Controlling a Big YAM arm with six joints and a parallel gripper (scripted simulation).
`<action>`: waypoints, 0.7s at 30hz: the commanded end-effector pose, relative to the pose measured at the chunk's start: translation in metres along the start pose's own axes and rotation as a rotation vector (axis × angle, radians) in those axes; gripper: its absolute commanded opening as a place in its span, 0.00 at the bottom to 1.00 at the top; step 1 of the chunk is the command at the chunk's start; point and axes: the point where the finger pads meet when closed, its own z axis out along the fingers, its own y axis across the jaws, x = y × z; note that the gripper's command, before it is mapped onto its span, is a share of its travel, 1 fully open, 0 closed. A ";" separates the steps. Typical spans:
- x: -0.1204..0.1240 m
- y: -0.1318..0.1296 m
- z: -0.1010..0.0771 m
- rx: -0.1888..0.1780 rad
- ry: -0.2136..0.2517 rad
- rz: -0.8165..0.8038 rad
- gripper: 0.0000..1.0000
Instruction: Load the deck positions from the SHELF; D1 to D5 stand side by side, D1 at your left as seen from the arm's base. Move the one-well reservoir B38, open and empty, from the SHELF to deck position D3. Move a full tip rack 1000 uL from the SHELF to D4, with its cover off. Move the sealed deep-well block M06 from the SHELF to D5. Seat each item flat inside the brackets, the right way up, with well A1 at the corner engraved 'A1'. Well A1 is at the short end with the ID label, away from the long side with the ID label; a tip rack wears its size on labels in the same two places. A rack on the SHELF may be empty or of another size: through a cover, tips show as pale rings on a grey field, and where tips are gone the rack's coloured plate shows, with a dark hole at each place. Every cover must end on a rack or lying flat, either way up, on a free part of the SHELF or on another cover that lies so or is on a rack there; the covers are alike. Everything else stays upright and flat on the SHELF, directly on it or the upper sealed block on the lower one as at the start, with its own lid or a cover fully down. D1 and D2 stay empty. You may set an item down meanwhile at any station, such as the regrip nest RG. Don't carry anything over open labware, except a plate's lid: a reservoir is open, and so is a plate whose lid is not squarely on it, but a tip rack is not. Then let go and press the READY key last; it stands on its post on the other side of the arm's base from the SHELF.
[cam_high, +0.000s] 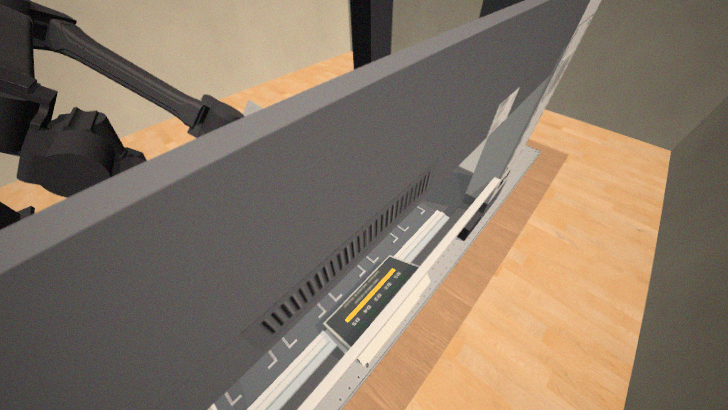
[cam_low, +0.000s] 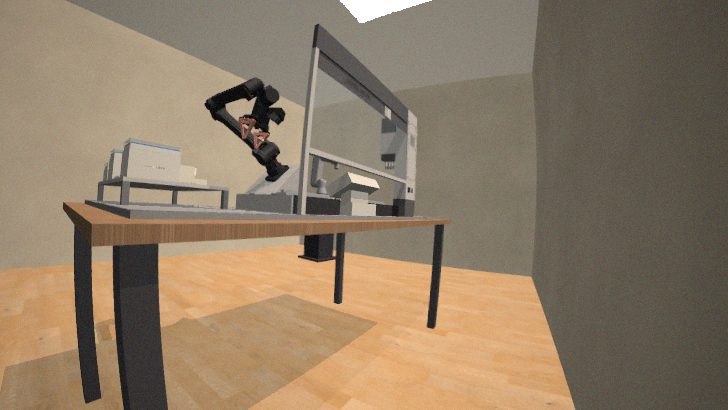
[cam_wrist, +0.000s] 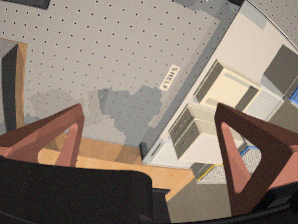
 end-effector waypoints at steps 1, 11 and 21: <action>0.000 -0.002 -0.001 0.003 -0.003 0.004 1.00; 0.000 -0.002 -0.001 0.003 -0.003 0.004 1.00; -0.014 0.019 -0.004 -0.032 -0.017 0.063 1.00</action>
